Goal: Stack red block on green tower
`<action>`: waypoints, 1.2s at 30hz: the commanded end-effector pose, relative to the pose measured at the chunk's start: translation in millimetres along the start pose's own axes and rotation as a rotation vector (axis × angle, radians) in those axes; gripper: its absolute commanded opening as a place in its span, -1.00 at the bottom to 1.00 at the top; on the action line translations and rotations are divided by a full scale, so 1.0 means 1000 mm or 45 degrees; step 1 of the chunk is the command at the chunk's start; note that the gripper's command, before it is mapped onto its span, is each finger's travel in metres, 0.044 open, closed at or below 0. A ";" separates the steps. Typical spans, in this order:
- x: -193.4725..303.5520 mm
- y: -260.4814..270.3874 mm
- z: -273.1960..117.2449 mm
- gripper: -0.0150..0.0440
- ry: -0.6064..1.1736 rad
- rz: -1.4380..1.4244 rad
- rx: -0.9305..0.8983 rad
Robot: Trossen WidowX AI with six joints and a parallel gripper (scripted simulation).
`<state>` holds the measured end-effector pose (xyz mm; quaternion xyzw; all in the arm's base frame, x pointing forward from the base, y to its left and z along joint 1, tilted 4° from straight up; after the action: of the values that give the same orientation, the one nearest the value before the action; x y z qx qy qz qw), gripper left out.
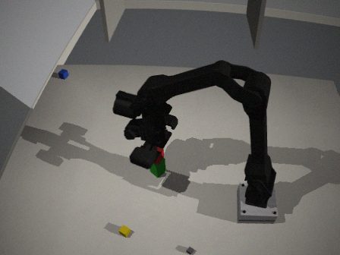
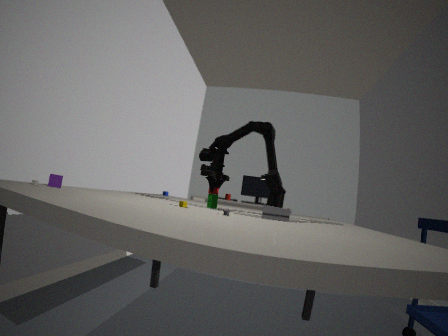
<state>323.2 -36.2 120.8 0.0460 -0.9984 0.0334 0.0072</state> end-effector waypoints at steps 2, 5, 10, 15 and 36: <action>0.000 0.000 0.001 -0.49 0.000 -0.004 0.005; 0.000 0.000 0.001 -0.49 0.000 -0.004 0.005; 0.000 0.000 0.001 -0.49 0.000 -0.004 0.005; 0.000 0.000 -0.004 -0.49 0.000 -0.004 0.005; 0.000 0.000 0.000 1.00 0.000 0.000 0.000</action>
<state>323.2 -36.2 120.9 0.0461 -0.9984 0.0334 0.0074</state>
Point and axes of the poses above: the point midway between the two fingers, 35 mm back from their tips, its own z axis out along the fingers, its own y axis across the jaws, x = y × z, the point moved 6 cm from there along -z, back along the fingers, and after that the axes turned 14 degrees about -z, right-handed, at the moved point
